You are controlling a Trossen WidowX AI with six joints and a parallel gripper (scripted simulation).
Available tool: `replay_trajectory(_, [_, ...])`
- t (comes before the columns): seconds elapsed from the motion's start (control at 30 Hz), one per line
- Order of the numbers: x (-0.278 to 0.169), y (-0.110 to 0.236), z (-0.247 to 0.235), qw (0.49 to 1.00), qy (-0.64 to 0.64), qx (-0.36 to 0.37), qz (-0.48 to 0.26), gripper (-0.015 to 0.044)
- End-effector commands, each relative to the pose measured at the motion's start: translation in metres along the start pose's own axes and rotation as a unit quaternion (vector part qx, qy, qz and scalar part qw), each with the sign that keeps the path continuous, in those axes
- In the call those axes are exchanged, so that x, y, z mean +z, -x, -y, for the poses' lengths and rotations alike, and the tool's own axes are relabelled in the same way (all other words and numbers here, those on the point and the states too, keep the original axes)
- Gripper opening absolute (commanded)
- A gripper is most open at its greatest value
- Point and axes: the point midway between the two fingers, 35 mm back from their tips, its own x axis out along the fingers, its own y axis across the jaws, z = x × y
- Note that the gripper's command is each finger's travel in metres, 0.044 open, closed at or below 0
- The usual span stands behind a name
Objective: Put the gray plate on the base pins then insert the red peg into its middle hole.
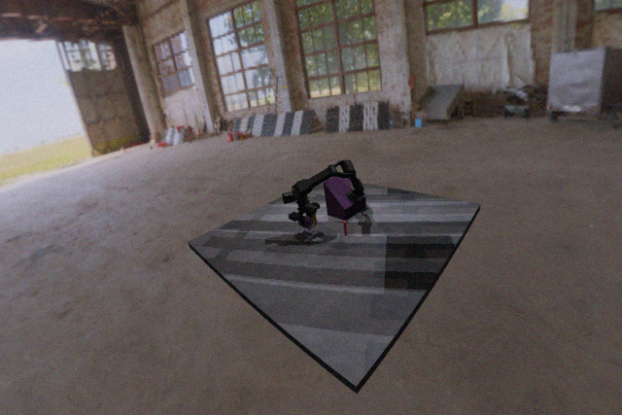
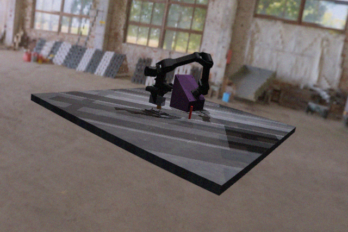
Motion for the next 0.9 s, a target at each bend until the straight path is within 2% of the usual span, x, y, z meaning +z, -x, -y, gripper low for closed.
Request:
replay_trajectory(0.0, [-0.001,-0.005,-0.002,1.000,0.001,0.003,-0.001,0.0000])
replay_trajectory(0.87, [-0.001,-0.041,-0.002,1.000,0.001,0.003,-0.001,0.0000])
